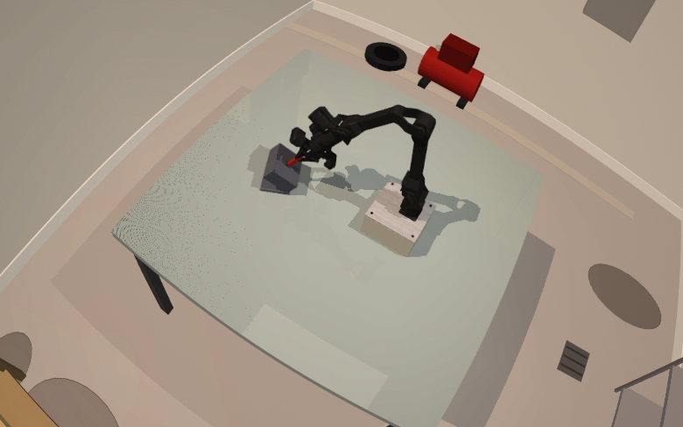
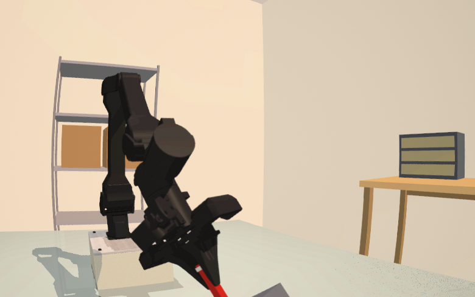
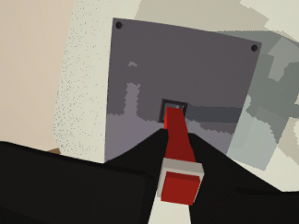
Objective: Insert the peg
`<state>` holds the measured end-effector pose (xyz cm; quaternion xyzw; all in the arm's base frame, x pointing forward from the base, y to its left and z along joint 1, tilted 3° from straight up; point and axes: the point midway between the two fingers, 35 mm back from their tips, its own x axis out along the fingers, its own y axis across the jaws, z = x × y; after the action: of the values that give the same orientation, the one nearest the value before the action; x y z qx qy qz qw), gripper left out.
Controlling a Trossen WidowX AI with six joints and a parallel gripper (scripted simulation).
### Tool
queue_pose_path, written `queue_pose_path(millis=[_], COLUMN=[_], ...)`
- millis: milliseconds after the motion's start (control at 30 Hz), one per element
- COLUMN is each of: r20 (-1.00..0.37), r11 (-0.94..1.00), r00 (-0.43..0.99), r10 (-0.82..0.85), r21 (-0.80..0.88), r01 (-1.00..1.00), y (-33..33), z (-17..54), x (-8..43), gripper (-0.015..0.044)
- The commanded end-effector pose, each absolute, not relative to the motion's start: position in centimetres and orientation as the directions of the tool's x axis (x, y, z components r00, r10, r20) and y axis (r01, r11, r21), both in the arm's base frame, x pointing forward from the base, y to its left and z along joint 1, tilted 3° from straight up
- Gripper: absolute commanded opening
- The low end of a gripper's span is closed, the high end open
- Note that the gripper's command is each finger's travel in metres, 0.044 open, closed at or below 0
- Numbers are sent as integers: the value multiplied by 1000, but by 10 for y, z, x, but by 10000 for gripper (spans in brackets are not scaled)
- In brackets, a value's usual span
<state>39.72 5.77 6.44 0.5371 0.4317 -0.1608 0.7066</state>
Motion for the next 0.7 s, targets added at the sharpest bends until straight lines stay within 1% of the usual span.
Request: queue_pose_path(millis=[0, 667], r20=[-781, -781], r11=[369, 369], r00=[579, 579], r10=[235, 235], r21=[623, 623], r01=[690, 690], y=[58, 61], z=[63, 52], x=[400, 408], gripper=[0, 0])
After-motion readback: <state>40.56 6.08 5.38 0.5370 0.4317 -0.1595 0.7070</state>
